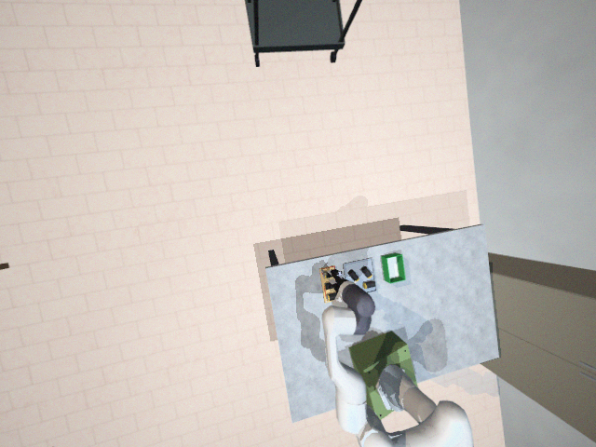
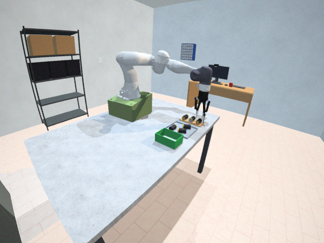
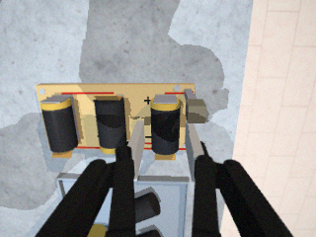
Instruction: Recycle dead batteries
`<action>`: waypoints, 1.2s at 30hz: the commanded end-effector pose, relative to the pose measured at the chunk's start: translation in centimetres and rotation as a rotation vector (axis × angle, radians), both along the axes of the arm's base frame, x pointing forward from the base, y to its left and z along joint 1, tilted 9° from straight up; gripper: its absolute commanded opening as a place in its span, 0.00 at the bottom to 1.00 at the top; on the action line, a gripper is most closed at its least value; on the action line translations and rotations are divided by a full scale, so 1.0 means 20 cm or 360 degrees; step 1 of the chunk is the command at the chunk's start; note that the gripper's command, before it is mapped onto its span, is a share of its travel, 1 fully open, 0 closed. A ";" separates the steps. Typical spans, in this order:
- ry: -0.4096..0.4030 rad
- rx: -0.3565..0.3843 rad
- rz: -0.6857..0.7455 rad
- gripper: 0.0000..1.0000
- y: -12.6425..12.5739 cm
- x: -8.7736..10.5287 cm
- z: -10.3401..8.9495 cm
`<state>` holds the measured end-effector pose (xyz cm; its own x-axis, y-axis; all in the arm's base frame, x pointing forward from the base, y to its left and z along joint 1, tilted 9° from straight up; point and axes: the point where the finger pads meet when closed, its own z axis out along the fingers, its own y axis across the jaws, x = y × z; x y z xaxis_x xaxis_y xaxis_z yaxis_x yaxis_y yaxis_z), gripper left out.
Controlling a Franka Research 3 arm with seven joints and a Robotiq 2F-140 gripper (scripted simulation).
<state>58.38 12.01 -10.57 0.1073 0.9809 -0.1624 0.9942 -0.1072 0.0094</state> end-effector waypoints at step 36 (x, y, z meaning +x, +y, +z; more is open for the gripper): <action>-0.0013 -0.0002 -0.0008 0.16 -0.03 0.01 -0.15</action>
<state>58.50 11.42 -13.37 0.1080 0.9805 -0.1641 0.9941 -0.1073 0.0135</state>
